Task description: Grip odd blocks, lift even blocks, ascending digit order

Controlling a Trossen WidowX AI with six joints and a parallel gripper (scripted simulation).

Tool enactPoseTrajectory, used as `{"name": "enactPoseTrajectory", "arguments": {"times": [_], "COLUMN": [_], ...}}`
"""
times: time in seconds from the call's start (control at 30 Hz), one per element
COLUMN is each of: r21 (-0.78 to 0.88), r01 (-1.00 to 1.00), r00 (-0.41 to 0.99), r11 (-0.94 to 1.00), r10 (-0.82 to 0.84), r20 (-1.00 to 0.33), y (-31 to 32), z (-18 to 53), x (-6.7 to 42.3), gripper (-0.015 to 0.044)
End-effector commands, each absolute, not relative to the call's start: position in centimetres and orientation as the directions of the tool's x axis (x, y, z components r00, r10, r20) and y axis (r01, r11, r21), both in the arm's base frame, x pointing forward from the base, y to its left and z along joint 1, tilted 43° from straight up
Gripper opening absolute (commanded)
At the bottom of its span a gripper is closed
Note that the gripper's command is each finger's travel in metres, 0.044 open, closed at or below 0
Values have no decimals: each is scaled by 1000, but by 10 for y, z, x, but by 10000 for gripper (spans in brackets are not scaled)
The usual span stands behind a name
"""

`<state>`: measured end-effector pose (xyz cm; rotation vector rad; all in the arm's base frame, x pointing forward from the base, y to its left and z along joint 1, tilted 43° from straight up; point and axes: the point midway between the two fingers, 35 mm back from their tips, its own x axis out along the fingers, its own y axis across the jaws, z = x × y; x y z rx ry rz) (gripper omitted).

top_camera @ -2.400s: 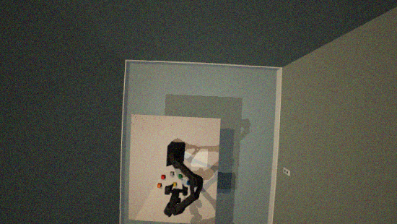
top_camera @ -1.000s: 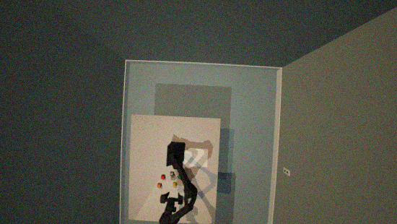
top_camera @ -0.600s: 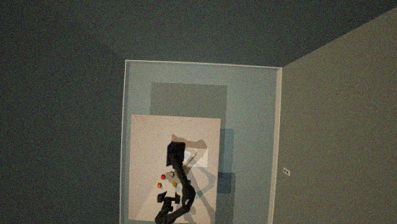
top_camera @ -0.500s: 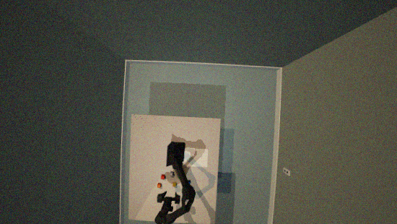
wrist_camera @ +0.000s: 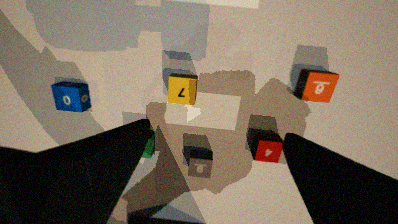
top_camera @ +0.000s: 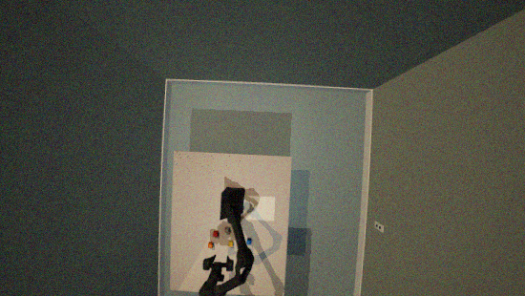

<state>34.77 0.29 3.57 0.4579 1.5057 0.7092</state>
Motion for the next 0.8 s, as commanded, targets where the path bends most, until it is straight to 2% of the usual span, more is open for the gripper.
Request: {"name": "enactPoseTrajectory", "arguments": {"times": [0.0, 0.23, 0.77], "r21": [667, 674, 675], "r01": [-134, -133, -133], "r00": [-63, -72, -73], "r11": [733, 726, 726], "r10": [666, 671, 672], "r20": [-744, -738, -737], "y": [-33, -78, -80], "z": [4, -39, -41], "x": [367, 386, 387], "gripper": [400, 400, 400]}}
